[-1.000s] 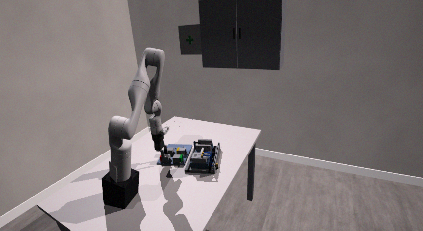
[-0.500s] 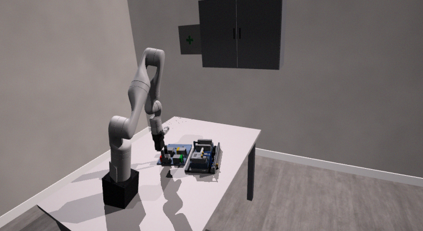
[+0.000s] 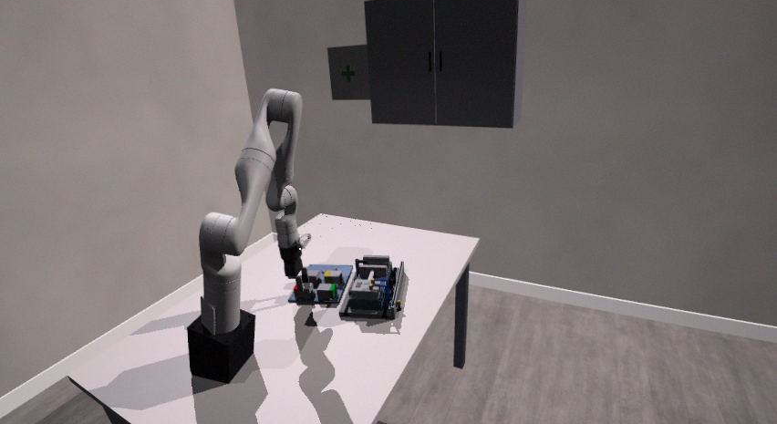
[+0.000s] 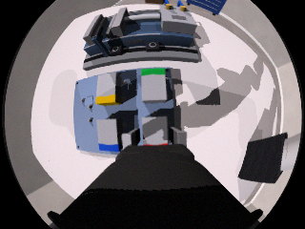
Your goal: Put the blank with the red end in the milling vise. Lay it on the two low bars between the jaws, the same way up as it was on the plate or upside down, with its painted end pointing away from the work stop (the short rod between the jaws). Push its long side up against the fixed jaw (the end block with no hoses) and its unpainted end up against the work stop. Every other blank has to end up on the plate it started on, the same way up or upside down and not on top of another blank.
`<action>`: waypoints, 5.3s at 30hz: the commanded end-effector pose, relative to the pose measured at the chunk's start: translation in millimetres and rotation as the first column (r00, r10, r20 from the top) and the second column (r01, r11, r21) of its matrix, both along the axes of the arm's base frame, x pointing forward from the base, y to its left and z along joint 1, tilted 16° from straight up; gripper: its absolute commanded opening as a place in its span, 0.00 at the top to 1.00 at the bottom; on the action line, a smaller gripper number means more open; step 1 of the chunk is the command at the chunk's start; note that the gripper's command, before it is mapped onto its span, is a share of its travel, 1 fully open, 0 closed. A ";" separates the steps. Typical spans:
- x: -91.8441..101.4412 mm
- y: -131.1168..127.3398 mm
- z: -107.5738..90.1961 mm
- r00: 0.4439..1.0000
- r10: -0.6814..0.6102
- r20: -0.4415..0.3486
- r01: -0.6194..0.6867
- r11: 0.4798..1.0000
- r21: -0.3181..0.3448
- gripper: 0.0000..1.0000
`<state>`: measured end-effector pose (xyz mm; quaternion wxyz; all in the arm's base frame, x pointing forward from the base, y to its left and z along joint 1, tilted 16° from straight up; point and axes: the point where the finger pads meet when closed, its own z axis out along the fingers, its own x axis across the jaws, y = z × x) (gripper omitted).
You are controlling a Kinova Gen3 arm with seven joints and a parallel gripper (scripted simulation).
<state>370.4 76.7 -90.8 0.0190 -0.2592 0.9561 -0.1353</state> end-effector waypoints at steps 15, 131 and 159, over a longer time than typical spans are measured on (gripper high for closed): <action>0.7 -0.8 -4.7 1.000 0.001 0.000 -0.001 1.000 0.000 0.00; 0.6 -2.2 -10.6 1.000 0.002 -0.001 -0.002 1.000 -0.001 1.00; 0.6 -2.2 -10.6 1.000 0.002 -0.001 -0.002 1.000 -0.001 1.00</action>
